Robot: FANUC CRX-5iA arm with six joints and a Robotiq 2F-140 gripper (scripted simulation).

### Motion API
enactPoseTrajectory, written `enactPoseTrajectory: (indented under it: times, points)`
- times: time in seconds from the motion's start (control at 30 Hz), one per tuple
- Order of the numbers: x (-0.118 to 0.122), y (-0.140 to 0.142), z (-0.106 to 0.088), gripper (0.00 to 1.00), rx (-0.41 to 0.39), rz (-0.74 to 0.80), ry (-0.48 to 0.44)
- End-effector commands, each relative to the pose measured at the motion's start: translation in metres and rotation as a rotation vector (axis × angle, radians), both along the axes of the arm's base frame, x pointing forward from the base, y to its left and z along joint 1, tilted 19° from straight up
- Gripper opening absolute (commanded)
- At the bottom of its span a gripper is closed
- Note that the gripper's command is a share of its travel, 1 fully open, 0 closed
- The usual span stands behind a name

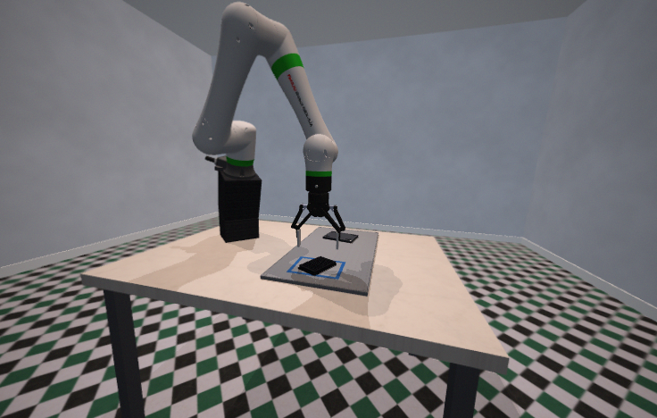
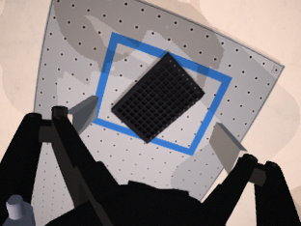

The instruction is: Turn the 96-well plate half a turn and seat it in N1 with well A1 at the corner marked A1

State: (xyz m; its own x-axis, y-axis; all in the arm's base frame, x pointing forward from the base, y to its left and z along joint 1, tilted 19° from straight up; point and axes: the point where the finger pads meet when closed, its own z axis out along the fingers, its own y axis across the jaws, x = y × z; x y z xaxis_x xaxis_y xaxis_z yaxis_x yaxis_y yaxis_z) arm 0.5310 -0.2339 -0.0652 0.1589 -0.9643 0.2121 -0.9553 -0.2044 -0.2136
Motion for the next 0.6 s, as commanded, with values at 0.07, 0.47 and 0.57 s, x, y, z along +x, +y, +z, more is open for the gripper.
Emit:
enactPoseTrajectory:
  times: [0.07, 0.47, 0.57]
  points:
    - [0.0002, 0.0, 0.0001, 1.0, 0.022, -0.231, -0.048]
    - [0.0002, 0.0, 0.0001, 1.0, 0.107, -0.551, -0.111]
    - [0.0002, 0.0, 0.0001, 1.0, 0.107, -0.551, -0.111]
